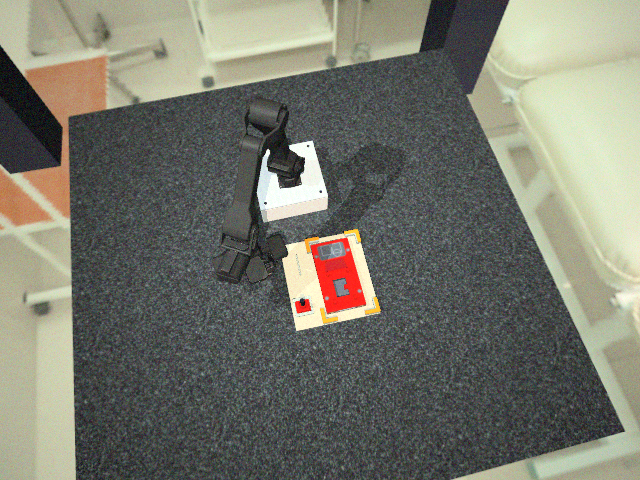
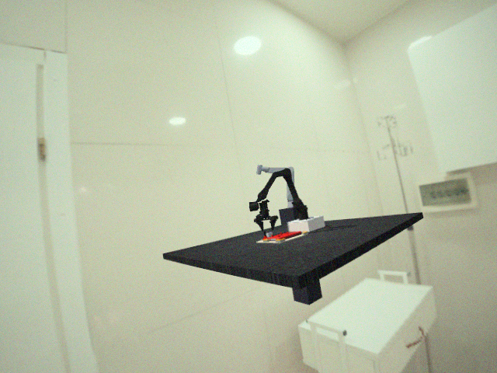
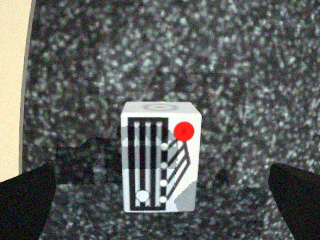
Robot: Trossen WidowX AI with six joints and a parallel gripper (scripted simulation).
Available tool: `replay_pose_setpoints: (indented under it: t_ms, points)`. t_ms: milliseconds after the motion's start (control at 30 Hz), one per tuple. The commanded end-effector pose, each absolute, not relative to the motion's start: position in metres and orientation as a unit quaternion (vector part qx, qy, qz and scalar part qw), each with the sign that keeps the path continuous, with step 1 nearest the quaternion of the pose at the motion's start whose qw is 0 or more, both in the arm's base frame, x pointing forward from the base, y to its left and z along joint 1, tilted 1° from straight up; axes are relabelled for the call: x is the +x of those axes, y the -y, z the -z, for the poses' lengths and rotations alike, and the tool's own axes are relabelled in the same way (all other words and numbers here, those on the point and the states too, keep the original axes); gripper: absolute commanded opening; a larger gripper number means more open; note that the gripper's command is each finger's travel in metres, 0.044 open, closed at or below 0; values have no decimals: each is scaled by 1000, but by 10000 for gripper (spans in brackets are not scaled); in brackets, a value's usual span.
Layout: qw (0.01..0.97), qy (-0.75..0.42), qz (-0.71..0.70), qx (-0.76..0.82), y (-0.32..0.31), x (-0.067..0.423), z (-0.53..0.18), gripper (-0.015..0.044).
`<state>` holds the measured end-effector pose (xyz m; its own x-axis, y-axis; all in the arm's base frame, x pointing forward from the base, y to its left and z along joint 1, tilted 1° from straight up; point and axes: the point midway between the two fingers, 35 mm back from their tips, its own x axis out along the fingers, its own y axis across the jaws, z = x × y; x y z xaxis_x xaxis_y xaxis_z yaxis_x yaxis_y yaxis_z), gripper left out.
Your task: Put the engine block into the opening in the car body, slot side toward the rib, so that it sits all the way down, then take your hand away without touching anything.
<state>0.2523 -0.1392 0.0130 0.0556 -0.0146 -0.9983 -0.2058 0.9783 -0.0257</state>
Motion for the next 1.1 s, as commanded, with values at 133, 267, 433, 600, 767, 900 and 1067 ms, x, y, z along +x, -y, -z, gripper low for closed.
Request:
replay_pose_setpoints:
  t_ms: [133, 267, 433, 600, 767, 900, 1067]
  points:
    - [719, -688, -64, -80, 139, 251, 1, 440]
    - [719, -688, -64, -80, 139, 251, 8, 440]
    - [719, -688, -64, -80, 139, 251, 13, 440]
    - [719, -688, -64, -80, 139, 251, 13, 309]
    - [719, -688, -64, -80, 139, 251, 13, 177]
    - [719, -688, -64, -80, 139, 251, 13, 131]
    - [719, -688, -64, -80, 139, 251, 13, 98]
